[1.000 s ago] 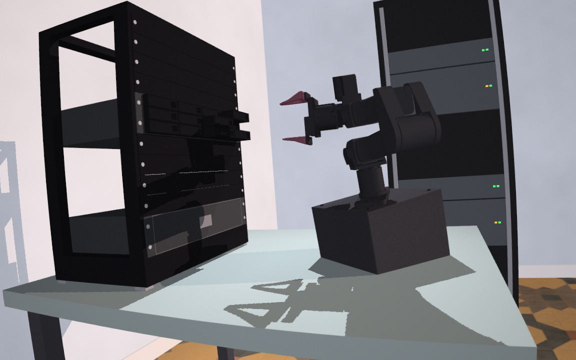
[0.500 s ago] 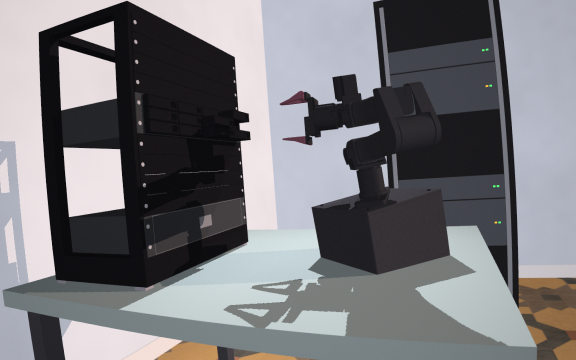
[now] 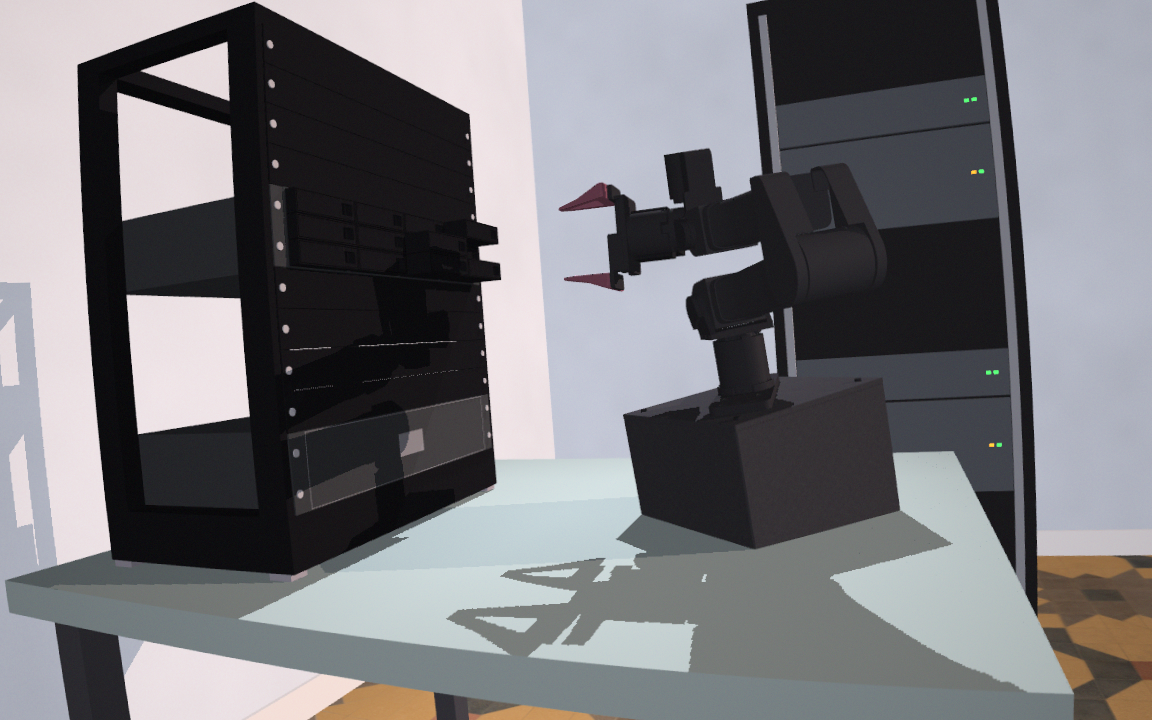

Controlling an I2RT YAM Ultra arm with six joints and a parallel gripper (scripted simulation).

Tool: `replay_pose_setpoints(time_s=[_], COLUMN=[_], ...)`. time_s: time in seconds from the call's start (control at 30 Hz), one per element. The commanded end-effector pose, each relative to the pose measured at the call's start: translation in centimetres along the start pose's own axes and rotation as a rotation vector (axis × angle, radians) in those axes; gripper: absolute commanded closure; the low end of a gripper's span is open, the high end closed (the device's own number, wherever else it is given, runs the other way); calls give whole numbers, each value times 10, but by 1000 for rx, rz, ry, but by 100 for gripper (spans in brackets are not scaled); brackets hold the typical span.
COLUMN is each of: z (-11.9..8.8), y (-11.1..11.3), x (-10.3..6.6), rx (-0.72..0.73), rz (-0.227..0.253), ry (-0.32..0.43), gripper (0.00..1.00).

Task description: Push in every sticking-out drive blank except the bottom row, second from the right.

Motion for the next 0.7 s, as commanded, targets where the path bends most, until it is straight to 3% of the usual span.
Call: replay_pose_setpoints(time_s=[0.0,0.33,0.67], z=[-2,-7,-16], y=[11,17,22], x=[4,18,45], rx=[-26,-44,-40], rz=[8,23,25], ry=[-4,-4,-5], gripper=[0,0,0])
Point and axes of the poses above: the point where the finger pads meet when closed, its own x axis out along the fingers, its own y axis across the jaws, z = x × y, the point moved 2 cm from there along -x, back along the fingers, and after that the axes turned 10 degrees about -x, right-handed, at the moved point
